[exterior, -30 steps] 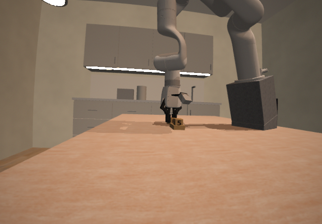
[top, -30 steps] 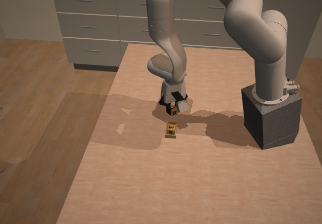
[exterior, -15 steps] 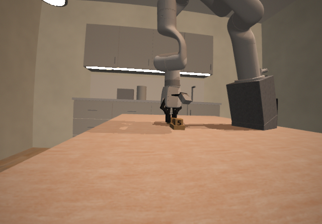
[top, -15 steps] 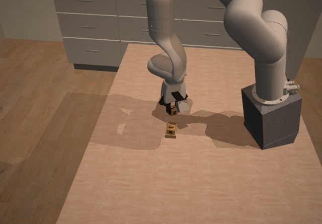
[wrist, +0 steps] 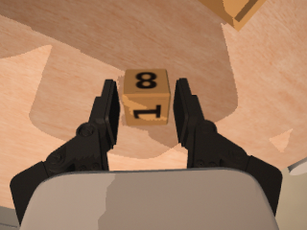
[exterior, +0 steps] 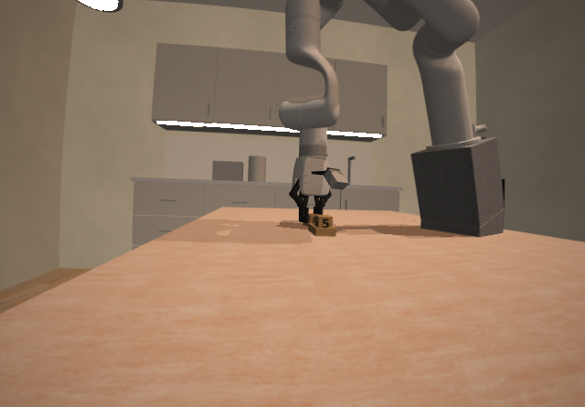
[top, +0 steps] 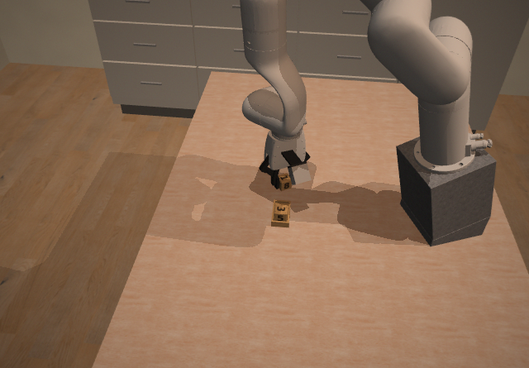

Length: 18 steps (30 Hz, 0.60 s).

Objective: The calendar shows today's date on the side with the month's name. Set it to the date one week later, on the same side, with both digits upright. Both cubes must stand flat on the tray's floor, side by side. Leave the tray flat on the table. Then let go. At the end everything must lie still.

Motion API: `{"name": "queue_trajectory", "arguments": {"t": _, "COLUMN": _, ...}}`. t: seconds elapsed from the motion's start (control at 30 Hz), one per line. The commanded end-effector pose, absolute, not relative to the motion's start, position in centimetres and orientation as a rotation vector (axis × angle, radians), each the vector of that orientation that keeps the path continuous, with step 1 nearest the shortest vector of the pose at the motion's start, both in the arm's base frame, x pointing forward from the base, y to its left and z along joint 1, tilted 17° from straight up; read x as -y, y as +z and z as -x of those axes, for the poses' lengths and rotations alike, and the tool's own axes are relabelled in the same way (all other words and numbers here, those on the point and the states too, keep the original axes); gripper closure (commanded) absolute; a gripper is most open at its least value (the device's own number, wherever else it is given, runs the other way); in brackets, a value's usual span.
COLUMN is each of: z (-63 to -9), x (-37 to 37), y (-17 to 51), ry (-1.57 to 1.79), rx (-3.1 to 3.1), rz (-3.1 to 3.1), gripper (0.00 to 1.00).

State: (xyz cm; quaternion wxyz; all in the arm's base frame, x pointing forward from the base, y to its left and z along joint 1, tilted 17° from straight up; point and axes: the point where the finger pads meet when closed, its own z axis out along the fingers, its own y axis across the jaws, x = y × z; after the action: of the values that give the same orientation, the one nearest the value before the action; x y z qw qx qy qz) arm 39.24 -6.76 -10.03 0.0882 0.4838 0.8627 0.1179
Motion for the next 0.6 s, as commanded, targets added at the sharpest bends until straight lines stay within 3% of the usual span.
{"name": "queue_trajectory", "arguments": {"t": 0.0, "z": -39.3, "x": 6.8, "y": -9.9, "ry": 0.350, "rx": -2.566, "rz": -1.440, "gripper": 0.51}}
{"name": "queue_trajectory", "arguments": {"t": 0.57, "z": -38.2, "x": 7.3, "y": -5.8, "ry": 0.350, "rx": -2.566, "rz": -1.440, "gripper": 0.51}}
